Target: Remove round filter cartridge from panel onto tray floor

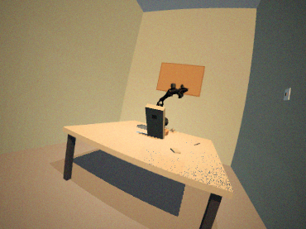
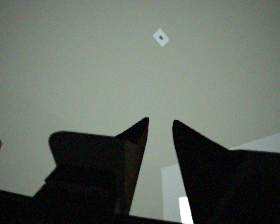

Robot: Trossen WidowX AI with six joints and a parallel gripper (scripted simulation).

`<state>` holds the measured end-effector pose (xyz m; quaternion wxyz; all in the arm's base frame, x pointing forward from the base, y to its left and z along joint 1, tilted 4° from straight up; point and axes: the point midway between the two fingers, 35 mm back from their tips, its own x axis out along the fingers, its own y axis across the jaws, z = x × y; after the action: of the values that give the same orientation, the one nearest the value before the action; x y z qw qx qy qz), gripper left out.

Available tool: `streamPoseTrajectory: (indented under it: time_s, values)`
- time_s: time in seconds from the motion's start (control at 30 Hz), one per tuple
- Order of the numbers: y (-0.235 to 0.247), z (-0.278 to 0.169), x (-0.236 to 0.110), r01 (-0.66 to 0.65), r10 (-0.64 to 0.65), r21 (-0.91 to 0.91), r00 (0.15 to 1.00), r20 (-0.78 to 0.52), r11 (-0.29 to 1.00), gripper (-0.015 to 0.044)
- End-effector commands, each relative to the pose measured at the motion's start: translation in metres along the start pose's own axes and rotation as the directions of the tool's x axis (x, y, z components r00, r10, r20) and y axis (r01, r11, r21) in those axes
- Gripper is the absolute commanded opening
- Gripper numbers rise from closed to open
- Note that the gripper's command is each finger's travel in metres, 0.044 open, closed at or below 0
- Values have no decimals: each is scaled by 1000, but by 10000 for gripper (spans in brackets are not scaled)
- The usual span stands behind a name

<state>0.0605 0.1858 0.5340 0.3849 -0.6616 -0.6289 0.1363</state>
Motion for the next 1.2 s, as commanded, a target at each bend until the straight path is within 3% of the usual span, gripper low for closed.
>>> streamPoseTrajectory:
  time_s: [0.0, 0.17, 0.37, 0.63, 0.7, 1.17]
  values:
    - [53, -8, 1, -194, 198, 62, 978, -66, 979, 115]
    - [132, -22, -23, -458, 488, 187, 856, -169, 869, 115]
    - [214, -35, -81, -658, 764, 394, 593, -254, 642, 115]
    - [288, -27, -193, -678, 962, 686, 126, -244, 263, 115]
    - [295, -23, -213, -655, 973, 728, 48, -226, 201, 115]
    - [304, -25, -215, -652, 974, 733, 38, -224, 194, 115]
